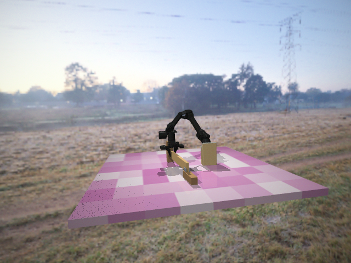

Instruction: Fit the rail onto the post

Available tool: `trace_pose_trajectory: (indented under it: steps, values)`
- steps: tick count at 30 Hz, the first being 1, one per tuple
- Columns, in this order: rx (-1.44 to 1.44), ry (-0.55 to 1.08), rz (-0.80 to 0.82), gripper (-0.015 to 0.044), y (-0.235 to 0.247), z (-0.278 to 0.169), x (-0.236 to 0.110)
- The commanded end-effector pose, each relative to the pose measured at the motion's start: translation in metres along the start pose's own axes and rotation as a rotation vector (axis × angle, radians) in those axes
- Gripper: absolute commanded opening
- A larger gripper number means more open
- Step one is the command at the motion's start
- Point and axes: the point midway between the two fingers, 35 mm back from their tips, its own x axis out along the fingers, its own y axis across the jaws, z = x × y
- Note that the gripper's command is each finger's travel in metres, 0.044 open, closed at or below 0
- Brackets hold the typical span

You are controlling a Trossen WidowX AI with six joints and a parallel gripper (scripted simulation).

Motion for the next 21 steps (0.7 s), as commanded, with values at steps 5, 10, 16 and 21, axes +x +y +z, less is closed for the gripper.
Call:
trace_pose_trajectory:
  steps: [5, 10, 16, 21]
  values:
    - [-0.001, 0.0, 0.001, 0.0341, 0.0, 0.0, 0.0]
    - [-0.001, 0.0, 0.001, 0.044, 0.0, 0.0, 0.0]
    - [-0.001, -0.001, 0.0, 0.044, 0.0, 0.006, -0.005]
    - [0.0, 0.001, -0.006, 0.044, 0.0, 0.031, -0.03]
